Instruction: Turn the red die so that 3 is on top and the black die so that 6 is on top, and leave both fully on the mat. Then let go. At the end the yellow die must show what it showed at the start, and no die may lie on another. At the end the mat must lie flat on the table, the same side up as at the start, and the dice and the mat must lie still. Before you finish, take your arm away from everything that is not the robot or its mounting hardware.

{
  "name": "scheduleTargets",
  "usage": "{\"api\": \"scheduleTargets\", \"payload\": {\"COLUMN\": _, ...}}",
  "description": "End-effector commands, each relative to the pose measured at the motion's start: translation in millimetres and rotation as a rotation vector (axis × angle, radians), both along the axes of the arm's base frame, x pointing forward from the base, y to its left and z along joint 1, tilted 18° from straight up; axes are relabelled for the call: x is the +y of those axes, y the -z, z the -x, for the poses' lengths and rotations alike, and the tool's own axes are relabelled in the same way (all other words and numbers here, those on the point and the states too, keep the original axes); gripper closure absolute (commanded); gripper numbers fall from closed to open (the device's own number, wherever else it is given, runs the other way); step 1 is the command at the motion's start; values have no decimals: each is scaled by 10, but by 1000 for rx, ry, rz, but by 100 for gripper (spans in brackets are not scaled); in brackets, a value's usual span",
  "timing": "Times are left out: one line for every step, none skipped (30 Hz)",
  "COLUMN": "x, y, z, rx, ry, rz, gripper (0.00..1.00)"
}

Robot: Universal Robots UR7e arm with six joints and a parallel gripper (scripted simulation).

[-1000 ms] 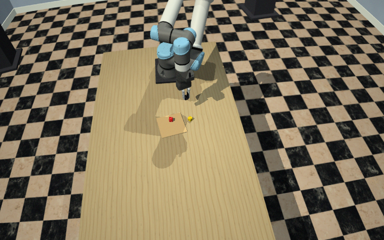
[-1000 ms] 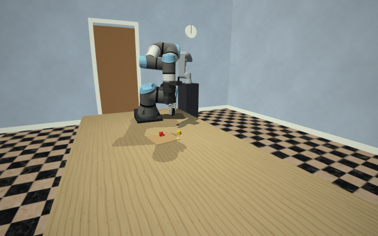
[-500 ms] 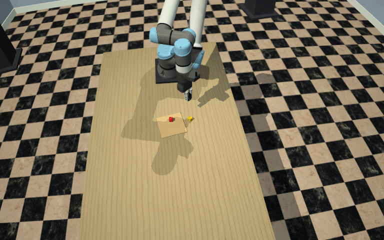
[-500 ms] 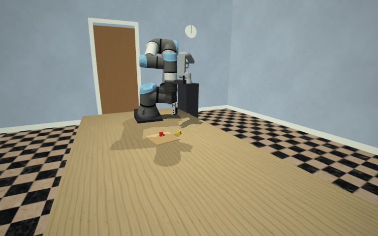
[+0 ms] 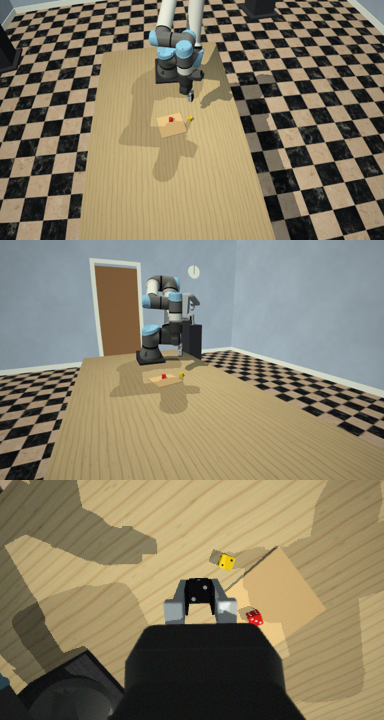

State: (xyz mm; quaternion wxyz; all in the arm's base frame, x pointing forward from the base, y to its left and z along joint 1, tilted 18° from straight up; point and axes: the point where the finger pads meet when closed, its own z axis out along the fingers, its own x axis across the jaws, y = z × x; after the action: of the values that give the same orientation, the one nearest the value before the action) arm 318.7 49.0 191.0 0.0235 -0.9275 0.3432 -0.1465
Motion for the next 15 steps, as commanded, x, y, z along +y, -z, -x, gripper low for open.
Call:
{"api": "scheduleTargets", "payload": {"x": 27, "y": -52, "z": -67, "rx": 4, "ry": -142, "rz": 47, "gripper": 60}}
{"api": "scheduleTargets", "payload": {"x": 27, "y": -52, "z": -67, "rx": 4, "ry": -142, "rz": 47, "gripper": 60}}
{"api": "scheduleTargets", "payload": {"x": 30, "y": -54, "z": -72, "rx": 4, "ry": -153, "rz": 50, "gripper": 60}}
{"api": "scheduleTargets", "payload": {"x": 42, "y": -61, "z": -91, "rx": 7, "ry": -202, "rz": 65, "gripper": 60}}
{"api": "scheduleTargets", "payload": {"x": 53, "y": -68, "z": -110, "rx": 10, "ry": -248, "rz": 79, "gripper": 60}}
{"api": "scheduleTargets", "payload": {"x": 54, "y": -68, "z": -111, "rx": 11, "ry": -251, "rz": 80, "gripper": 60}}
{"api": "scheduleTargets", "payload": {"x": 63, "y": -73, "z": -127, "rx": 13, "ry": -290, "rz": 92, "gripper": 60}}
{"api": "scheduleTargets", "payload": {"x": 66, "y": -75, "z": -132, "rx": 14, "ry": -301, "rz": 95, "gripper": 60}}
{"api": "scheduleTargets", "payload": {"x": 75, "y": -79, "z": -146, "rx": 16, "ry": -336, "rz": 106, "gripper": 60}}
{"api": "scheduleTargets", "payload": {"x": 78, "y": -81, "z": -152, "rx": 17, "ry": -352, "rz": 110, "gripper": 60}}
{"api": "scheduleTargets", "payload": {"x": 86, "y": -85, "z": -165, "rx": 19, "ry": -383, "rz": 120, "gripper": 60}}
{"api": "scheduleTargets", "payload": {"x": 90, "y": -87, "z": -173, "rx": 20, "ry": -402, "rz": 126, "gripper": 60}}
{"api": "scheduleTargets", "payload": {"x": 97, "y": -89, "z": -185, "rx": 22, "ry": -432, "rz": 135, "gripper": 60}}
{"api": "scheduleTargets", "payload": {"x": 102, "y": -91, "z": -194, "rx": 23, "ry": -453, "rz": 141, "gripper": 60}}
{"api": "scheduleTargets", "payload": {"x": 108, "y": -94, "z": -206, "rx": 25, "ry": -480, "rz": 149, "gripper": 60}}
